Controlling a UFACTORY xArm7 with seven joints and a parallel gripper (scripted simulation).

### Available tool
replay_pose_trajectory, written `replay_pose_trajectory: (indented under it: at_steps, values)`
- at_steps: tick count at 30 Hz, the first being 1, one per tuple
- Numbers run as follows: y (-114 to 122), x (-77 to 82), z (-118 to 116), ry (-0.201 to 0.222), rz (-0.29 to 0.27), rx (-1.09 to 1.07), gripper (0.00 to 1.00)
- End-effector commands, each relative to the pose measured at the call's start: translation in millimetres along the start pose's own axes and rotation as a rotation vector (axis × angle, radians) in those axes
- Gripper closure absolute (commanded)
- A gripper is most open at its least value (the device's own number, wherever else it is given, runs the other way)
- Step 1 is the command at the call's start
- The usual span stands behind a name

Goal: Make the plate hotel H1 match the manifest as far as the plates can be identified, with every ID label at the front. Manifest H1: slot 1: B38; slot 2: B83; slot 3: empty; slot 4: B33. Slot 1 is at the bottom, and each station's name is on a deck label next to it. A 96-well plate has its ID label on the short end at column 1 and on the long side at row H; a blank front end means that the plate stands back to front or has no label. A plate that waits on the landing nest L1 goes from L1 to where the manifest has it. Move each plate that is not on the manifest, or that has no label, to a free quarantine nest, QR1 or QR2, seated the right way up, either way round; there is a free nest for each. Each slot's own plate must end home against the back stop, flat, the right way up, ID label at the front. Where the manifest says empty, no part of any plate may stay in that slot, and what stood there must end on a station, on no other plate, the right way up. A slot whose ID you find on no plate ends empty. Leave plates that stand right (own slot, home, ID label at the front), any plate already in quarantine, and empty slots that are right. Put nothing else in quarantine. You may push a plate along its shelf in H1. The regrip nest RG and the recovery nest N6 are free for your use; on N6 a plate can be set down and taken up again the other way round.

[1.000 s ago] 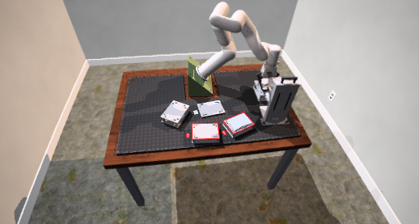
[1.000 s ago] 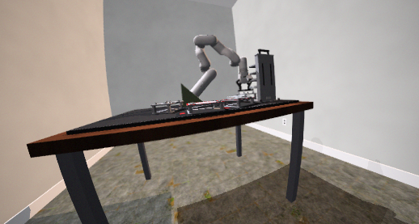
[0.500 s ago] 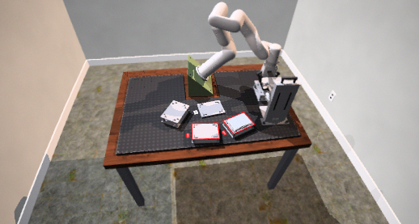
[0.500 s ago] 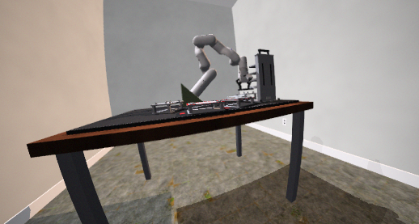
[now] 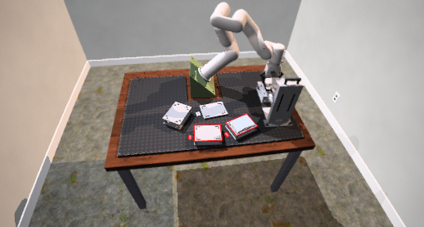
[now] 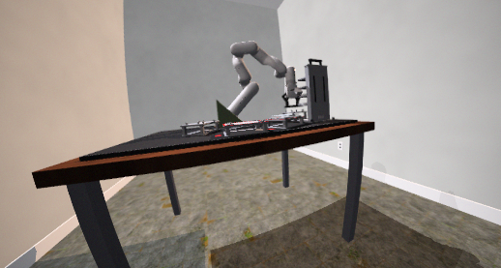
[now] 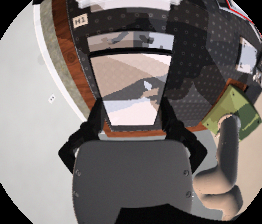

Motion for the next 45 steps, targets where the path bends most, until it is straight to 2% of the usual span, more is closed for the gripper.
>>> replay_pose_trajectory:
  at_steps: [1,45]
  values:
    - [-1,3.5,-1,-0.003,0.001,0.000,1.00]
    - [-1,26.2,-1,-0.003,0.002,0.000,1.00]
Point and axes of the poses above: the point where the finger pads meet when closed, its own x axis back along the fingers, its own z axis across the jaws, y = z × x, the point moved 1 cm from there along x, back along the fingers, and after that the axes turned 3 degrees about -x, right-handed, at the moved point
